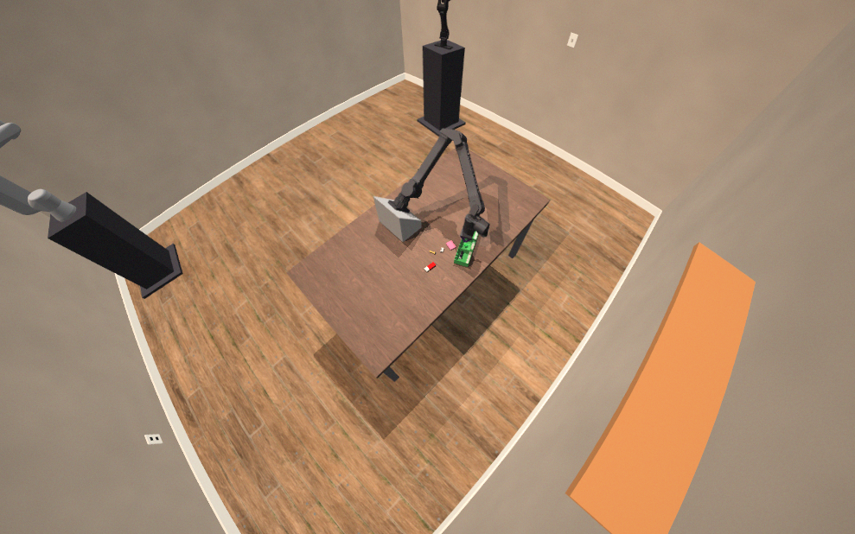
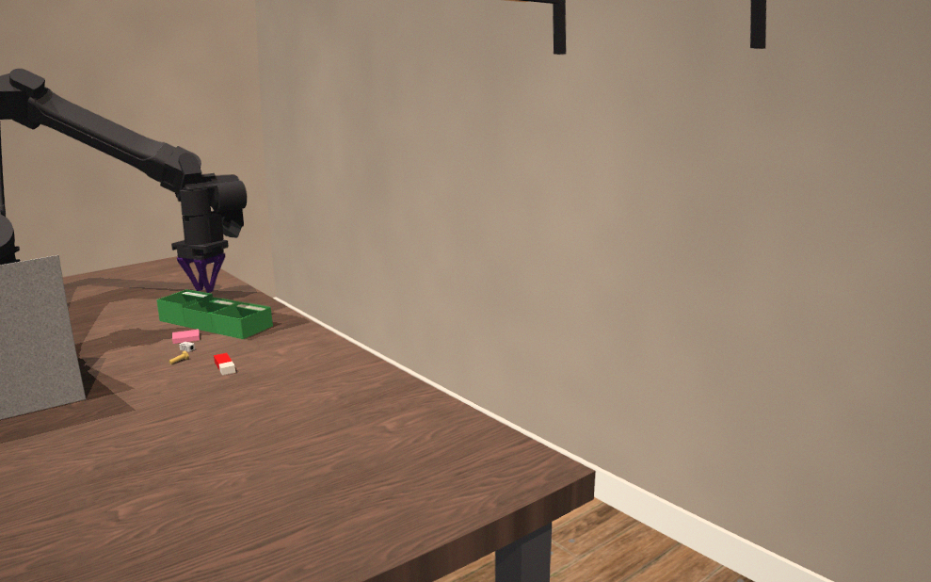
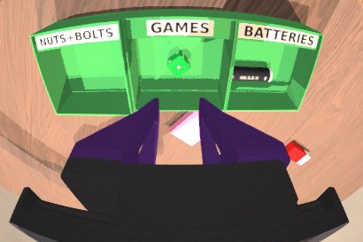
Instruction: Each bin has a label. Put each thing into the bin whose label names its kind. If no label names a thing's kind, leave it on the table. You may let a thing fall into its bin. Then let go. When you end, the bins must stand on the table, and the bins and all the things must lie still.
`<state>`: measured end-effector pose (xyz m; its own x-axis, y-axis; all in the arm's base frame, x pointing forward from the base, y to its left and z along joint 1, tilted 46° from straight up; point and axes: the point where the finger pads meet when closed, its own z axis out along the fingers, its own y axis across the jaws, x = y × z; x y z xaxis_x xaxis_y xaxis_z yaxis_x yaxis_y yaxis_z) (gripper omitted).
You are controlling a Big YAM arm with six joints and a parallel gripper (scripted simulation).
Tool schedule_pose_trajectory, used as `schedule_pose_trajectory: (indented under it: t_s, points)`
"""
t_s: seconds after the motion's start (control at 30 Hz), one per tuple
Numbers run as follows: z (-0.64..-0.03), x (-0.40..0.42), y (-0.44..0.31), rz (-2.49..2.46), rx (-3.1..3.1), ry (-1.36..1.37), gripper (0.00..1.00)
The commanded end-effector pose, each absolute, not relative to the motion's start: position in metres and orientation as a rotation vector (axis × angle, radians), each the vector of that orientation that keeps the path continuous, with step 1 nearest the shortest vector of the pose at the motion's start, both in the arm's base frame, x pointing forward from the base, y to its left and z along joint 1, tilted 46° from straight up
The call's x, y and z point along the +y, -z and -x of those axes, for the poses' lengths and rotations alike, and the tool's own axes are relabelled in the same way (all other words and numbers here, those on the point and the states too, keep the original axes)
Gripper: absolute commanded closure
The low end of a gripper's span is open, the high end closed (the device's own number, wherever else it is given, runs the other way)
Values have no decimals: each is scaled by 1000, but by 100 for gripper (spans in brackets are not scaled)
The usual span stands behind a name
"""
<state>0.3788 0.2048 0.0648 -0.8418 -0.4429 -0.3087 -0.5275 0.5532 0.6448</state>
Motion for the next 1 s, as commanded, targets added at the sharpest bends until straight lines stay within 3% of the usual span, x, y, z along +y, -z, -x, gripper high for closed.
schedule_pose_trajectory:
  t_s: [0.0, 0.63, 0.73, 0.97]
  points:
    - [-392, 213, -82, 865, 2614, -1147, 71]
    - [-397, 213, -83, 851, 2618, -1147, 71]
    - [-376, 181, -52, 616, 2756, -1187, 72]
    - [-356, 153, -28, 646, 2744, -1181, 72]
